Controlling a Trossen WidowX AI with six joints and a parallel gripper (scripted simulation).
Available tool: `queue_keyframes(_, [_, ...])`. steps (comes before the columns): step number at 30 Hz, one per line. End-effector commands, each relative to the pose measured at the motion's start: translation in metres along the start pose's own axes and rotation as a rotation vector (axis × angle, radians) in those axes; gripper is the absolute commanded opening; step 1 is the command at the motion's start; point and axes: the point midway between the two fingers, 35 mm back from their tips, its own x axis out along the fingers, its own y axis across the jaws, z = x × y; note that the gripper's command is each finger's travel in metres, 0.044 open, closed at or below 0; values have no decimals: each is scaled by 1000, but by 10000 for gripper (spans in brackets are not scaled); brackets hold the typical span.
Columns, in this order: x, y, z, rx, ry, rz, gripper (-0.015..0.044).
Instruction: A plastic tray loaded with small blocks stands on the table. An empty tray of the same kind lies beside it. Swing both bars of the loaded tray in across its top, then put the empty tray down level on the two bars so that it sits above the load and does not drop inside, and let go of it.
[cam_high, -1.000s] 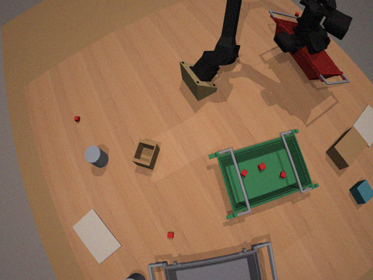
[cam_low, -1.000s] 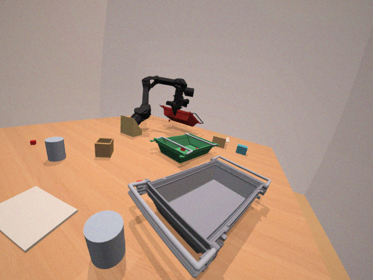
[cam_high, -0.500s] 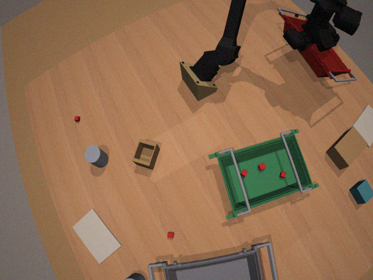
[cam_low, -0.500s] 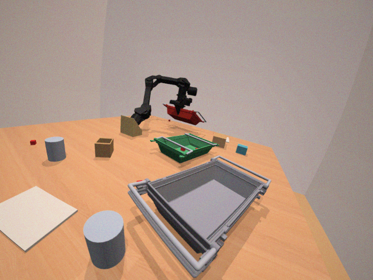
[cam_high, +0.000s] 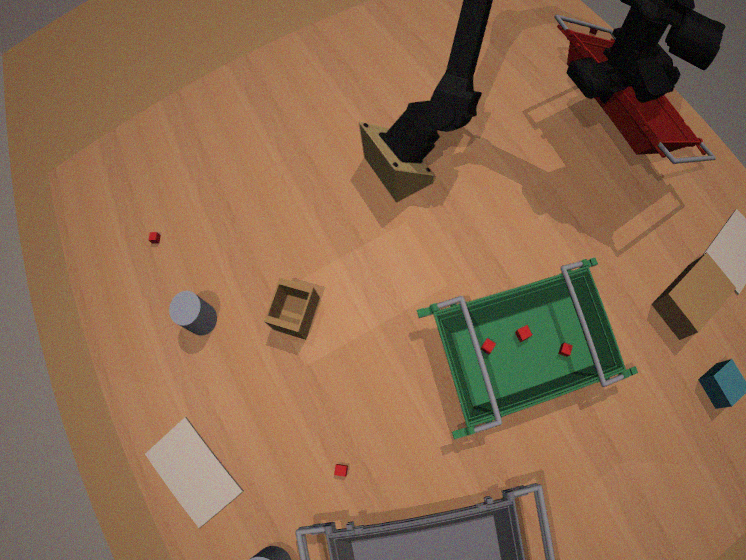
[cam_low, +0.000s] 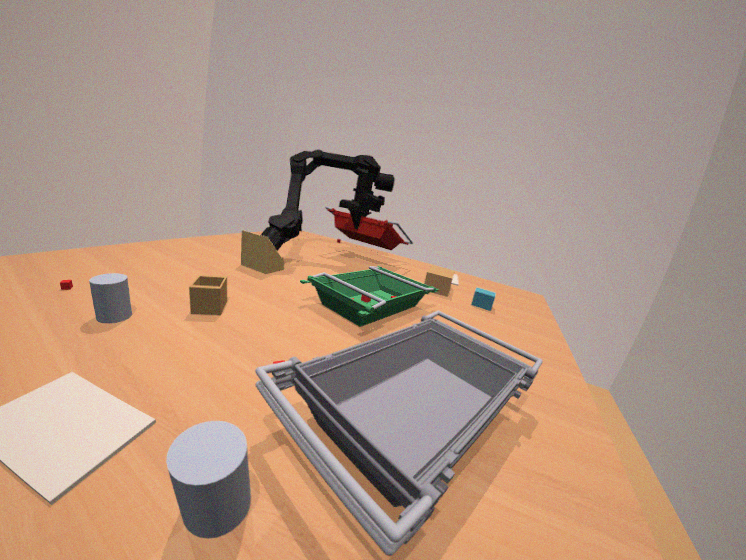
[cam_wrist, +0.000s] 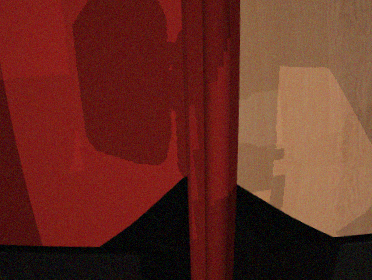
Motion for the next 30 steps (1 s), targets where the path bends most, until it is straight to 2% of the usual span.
queue_keyframes(1, [-2, 3, 0, 1, -4, 6, 0])
queue_keyframes(30, [-3, -38, 106, 446, -84, -68, 0])
